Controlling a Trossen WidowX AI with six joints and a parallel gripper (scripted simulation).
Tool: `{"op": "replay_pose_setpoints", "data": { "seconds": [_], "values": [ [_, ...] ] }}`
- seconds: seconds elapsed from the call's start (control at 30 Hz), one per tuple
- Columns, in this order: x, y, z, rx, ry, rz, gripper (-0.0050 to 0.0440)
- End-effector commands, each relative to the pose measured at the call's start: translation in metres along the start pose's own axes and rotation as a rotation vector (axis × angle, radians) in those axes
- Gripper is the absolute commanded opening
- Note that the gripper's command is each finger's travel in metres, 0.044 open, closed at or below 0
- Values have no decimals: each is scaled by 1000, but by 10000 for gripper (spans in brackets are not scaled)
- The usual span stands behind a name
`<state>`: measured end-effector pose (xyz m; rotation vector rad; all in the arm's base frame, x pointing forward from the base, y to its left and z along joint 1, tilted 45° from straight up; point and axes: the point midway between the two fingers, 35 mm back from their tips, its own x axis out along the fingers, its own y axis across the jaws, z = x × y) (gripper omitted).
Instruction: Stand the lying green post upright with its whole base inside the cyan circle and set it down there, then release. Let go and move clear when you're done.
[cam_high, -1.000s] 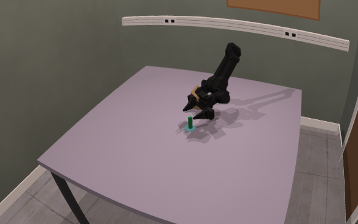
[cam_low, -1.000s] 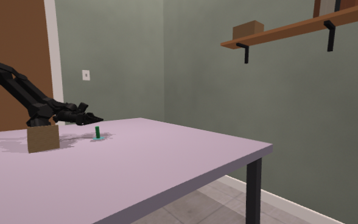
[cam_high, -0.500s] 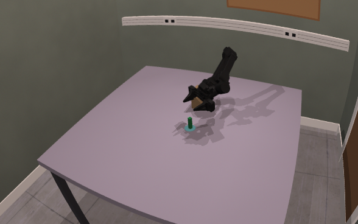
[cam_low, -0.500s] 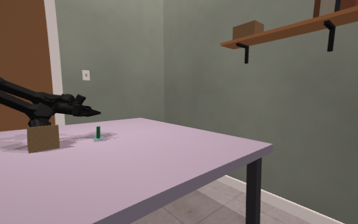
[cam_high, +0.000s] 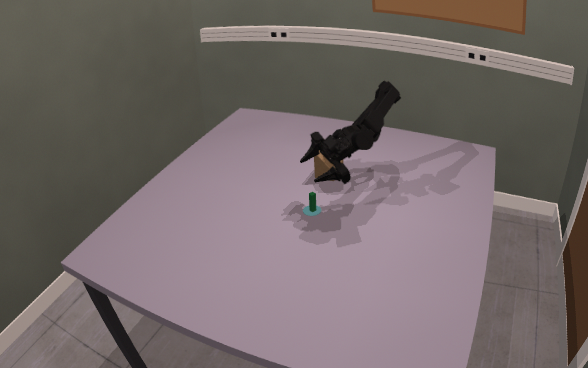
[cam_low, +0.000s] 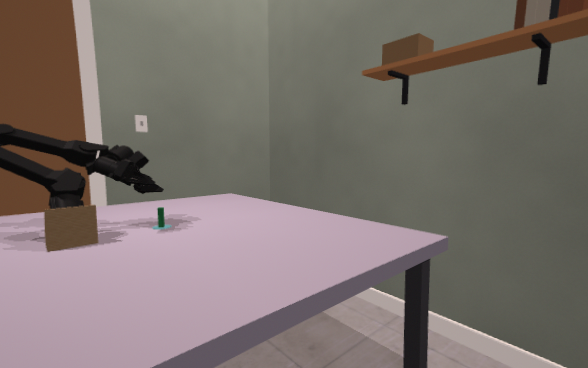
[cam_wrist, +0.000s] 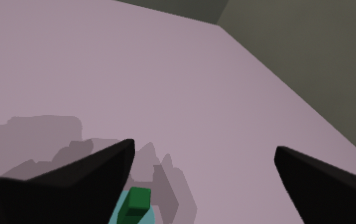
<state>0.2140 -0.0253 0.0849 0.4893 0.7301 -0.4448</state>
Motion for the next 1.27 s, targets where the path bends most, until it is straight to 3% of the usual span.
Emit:
{"op": "replay_pose_setpoints", "data": {
  "seconds": [0.0,0.1,0.17,0.33,0.67,0.73,1.03,1.23],
  "values": [
    [-1,0,5,-99,181,-33,400],
    [0,-2,4,-151,316,-45,400],
    [0,-2,4,-151,316,-45,400],
    [-1,-4,7,-198,540,-22,400],
    [0,-4,26,-149,913,178,400],
    [0,-4,26,-149,913,178,400],
    [9,-9,60,22,1080,452,400],
    [10,-9,62,34,1085,470,400]
  ]
}}
